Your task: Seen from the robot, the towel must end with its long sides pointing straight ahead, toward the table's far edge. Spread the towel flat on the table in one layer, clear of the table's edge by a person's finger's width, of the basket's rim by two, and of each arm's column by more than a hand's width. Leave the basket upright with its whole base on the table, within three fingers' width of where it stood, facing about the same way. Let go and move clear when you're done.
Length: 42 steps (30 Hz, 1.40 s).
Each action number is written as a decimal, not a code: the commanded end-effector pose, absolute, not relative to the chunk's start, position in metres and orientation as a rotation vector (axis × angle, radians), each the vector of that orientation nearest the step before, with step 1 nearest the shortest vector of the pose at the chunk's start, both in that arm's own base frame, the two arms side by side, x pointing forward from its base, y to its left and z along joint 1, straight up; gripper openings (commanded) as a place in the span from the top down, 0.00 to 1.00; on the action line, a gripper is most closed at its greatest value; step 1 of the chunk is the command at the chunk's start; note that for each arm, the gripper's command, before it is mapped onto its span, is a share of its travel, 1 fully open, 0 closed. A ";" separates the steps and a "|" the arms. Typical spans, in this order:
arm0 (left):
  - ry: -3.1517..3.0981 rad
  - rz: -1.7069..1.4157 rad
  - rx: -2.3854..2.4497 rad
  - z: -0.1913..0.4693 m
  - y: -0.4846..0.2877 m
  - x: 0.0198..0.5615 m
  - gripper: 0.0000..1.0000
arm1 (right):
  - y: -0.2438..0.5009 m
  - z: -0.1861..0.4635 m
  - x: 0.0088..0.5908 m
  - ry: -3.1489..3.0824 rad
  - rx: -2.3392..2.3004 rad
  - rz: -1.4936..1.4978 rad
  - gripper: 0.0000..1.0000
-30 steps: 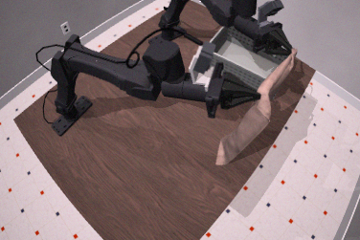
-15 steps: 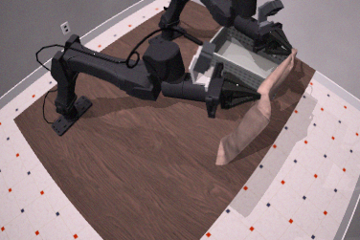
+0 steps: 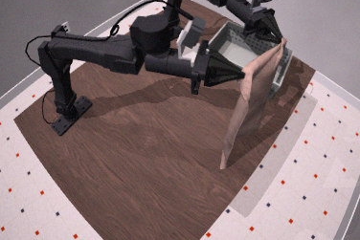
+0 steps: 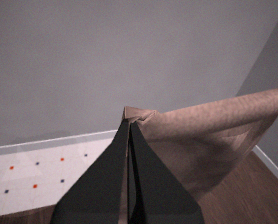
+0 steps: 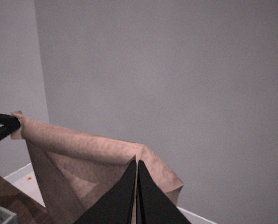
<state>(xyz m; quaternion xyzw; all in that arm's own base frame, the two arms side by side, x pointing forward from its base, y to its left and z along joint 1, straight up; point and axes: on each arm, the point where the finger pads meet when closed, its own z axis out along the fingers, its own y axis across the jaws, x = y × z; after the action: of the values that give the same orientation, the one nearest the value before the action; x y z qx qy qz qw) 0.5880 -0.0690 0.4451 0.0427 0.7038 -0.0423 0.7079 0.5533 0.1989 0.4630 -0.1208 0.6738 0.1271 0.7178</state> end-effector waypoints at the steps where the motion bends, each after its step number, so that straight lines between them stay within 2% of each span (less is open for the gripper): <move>1: 1.648 -0.082 0.085 0.469 -0.062 0.551 1.00 | 0.197 0.470 0.527 1.594 -0.283 0.273 1.00; 23: 1.799 -0.088 0.107 0.449 -0.067 0.525 1.00 | 0.195 0.450 0.504 1.753 -0.323 0.261 1.00; 24: 1.880 -0.089 0.119 0.422 -0.070 0.520 1.00 | 0.202 0.442 0.495 1.793 -0.348 0.269 1.00; 29: 1.901 -0.087 0.118 0.425 -0.068 0.511 1.00 | 0.203 0.433 0.487 1.836 -0.363 0.267 1.00; 30: 1.976 -0.090 0.135 0.403 -0.073 0.502 1.00 | 0.205 0.404 0.479 1.924 -0.391 0.260 1.00; 34: 1.934 -0.085 0.121 0.422 -0.067 0.501 1.00 | 0.195 0.410 0.482 1.914 -0.370 0.249 1.00; 35: 2.022 -0.091 0.144 0.392 -0.074 0.491 1.00 | 0.206 0.393 0.468 1.963 -0.411 0.259 1.00; 42: 2.137 -0.092 0.167 0.368 -0.077 0.467 1.00 | 0.209 0.368 0.444 2.060 -0.459 0.256 1.00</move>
<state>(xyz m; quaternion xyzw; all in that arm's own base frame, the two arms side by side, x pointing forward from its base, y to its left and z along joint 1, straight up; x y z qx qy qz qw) 0.4914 -0.0779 0.3630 0.0699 0.8678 -0.0402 0.4903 0.4652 0.2145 0.3718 -0.1843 0.8353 0.1144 0.5052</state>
